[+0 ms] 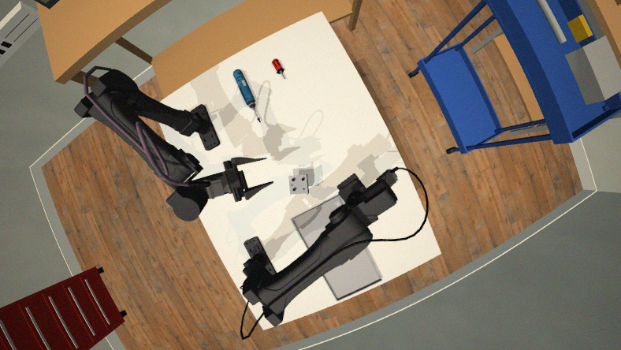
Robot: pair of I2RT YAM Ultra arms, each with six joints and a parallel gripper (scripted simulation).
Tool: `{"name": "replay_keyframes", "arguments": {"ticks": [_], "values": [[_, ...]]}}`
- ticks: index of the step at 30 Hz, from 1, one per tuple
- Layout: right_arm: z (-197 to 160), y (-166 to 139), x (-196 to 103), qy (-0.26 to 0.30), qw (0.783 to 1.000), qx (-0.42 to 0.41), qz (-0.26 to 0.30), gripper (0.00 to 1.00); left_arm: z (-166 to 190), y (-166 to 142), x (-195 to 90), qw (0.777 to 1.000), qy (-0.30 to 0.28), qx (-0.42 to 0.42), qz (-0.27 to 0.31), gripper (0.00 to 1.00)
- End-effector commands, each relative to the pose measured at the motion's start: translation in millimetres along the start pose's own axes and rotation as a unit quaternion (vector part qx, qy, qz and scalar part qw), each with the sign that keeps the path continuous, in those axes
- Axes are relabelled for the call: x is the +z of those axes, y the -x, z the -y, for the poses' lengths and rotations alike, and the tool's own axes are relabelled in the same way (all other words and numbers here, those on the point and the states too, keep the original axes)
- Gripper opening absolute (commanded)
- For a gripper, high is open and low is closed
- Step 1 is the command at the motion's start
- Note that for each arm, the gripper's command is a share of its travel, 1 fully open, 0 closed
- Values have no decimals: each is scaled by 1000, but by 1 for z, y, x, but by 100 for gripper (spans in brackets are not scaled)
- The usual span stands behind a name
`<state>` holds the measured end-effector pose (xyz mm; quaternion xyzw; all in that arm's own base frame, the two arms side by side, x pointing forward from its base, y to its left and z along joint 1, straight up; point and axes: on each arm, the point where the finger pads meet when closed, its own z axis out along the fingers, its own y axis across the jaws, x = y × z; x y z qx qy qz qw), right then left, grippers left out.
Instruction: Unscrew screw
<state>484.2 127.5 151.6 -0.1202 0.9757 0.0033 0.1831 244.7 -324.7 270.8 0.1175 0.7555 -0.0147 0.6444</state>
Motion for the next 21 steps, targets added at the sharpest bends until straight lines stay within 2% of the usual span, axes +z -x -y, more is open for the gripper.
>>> {"name": "replay_keyframes", "arguments": {"ticks": [1,9,12,21], "values": [[0,3,-9,0,1000,0,8,86,-5,36,-12,999,7,-35,37,65],[0,3,-9,0,1000,0,8,86,17,50,-57,997,-15,-31,66,65],[0,3,-9,0,1000,0,8,86,33,36,-70,997,-21,-1,71,65],[0,3,-9,0,1000,0,8,86,21,44,-67,997,-12,-15,73,65]]}}
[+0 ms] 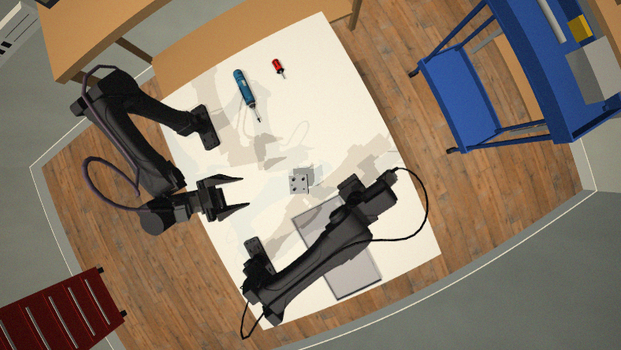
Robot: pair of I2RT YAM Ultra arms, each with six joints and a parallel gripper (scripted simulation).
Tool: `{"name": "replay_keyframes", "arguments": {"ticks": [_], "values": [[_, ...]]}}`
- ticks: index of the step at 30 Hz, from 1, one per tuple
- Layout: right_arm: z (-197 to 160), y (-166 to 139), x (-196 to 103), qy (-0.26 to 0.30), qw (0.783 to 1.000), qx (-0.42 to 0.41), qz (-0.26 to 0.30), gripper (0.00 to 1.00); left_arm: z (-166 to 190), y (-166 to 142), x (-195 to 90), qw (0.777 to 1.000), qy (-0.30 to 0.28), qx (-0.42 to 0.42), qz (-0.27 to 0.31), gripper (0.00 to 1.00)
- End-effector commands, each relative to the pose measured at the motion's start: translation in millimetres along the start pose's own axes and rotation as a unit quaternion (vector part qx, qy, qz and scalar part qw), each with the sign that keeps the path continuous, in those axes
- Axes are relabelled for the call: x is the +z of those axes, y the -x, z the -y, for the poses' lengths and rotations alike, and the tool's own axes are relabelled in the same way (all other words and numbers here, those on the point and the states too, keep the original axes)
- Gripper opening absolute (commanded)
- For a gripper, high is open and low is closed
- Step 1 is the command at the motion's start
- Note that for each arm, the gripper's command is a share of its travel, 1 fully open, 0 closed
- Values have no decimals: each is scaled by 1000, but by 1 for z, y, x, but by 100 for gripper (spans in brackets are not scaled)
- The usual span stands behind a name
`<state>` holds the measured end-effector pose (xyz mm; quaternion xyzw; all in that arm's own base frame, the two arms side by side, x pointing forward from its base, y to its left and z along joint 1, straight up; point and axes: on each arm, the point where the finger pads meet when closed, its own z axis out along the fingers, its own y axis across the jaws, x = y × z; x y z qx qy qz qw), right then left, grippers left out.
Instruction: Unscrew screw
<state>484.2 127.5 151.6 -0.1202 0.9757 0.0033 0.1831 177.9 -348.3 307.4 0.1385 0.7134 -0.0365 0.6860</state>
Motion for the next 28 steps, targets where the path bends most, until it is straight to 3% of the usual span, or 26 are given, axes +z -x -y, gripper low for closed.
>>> {"name": "replay_keyframes", "arguments": {"ticks": [1,28], "values": [[0,3,-9,0,1000,0,8,86,-9,14,0,1000,13,-21,12,65],[0,3,-9,0,1000,0,8,86,-4,12,0,1000,6,-16,11,65]]}}
